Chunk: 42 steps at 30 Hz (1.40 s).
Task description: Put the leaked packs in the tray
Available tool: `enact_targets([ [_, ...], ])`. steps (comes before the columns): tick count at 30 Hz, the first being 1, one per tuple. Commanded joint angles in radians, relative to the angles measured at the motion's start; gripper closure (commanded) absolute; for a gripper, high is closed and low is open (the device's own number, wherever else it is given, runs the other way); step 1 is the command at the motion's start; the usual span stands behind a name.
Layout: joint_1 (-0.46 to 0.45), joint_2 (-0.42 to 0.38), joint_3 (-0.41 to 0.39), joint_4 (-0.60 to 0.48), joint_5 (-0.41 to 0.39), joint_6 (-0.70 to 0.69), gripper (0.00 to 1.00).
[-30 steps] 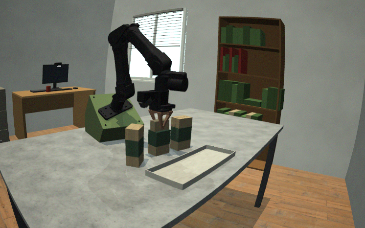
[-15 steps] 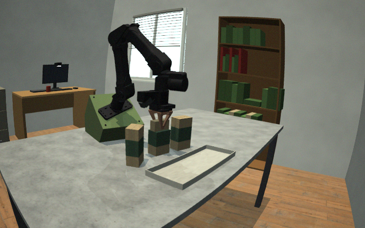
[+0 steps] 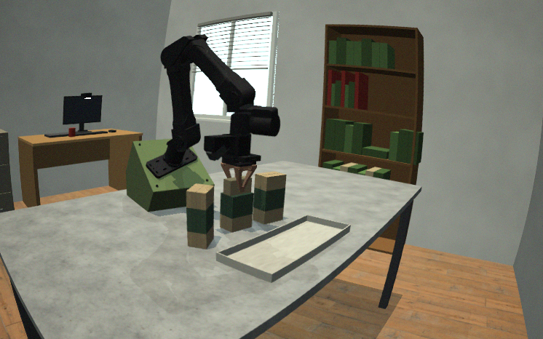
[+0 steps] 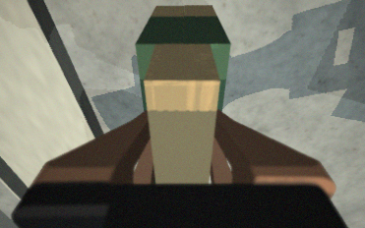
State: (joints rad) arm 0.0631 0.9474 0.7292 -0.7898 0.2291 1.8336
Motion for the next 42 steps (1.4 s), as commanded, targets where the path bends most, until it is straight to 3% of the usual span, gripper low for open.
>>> enact_targets([
  [1,-0.008,-0.013,-0.014,-0.001,0.003,-0.003,0.76],
  [15,0.023,-0.049,0.051,-0.069,0.014,0.018,0.76],
  [28,0.092,-0.107,0.164,-0.254,0.049,0.078,0.76],
  [42,0.104,-0.110,0.176,-0.274,0.056,0.090,0.76],
])
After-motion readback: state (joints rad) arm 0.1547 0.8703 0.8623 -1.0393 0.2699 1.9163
